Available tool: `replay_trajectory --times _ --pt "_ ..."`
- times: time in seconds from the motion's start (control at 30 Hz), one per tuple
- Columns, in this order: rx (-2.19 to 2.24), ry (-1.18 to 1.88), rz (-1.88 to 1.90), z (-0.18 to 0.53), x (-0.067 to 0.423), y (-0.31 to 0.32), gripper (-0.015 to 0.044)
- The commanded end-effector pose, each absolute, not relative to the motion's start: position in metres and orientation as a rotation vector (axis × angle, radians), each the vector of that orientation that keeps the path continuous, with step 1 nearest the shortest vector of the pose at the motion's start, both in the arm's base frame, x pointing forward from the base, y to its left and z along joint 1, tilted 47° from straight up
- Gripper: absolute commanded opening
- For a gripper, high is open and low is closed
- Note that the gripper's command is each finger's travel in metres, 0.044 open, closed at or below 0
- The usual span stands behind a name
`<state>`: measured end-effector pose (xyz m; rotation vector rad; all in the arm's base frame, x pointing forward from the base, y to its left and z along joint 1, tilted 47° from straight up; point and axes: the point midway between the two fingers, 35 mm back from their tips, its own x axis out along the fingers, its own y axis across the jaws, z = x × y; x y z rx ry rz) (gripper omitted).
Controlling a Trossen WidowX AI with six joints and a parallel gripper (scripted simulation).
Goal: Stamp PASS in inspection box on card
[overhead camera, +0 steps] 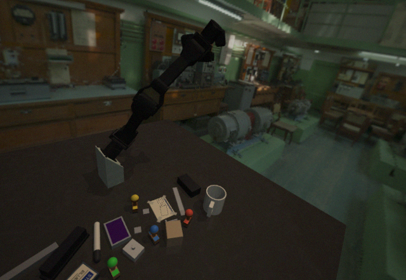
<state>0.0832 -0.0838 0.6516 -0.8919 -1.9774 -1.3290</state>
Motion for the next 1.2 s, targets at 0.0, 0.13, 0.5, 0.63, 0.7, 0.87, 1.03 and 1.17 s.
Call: replay_trajectory --times 0.0,0.13,0.5,0.63,0.7,0.87,1.03,1.17 --pt "-0.894 -1.978 -1.331 0.652 0.082 -0.083 0.0374" --pt "-0.953 -1.998 -1.383 0.654 0.064 -0.069 0.0269" --pt "-1.272 -2.061 -1.87 0.654 -0.037 0.005 0.0212" --pt "-1.395 -2.087 -2.084 0.647 -0.067 0.051 0.0212" --pt "-1.452 -2.089 -2.193 0.641 -0.075 0.072 0.0212" --pt "-1.576 -2.098 -2.459 0.624 -0.085 0.129 0.0212" --pt "-1.662 -2.139 -2.696 0.601 -0.079 0.189 0.0212" --pt "-1.702 -2.216 -2.861 0.578 -0.063 0.238 0.0212"
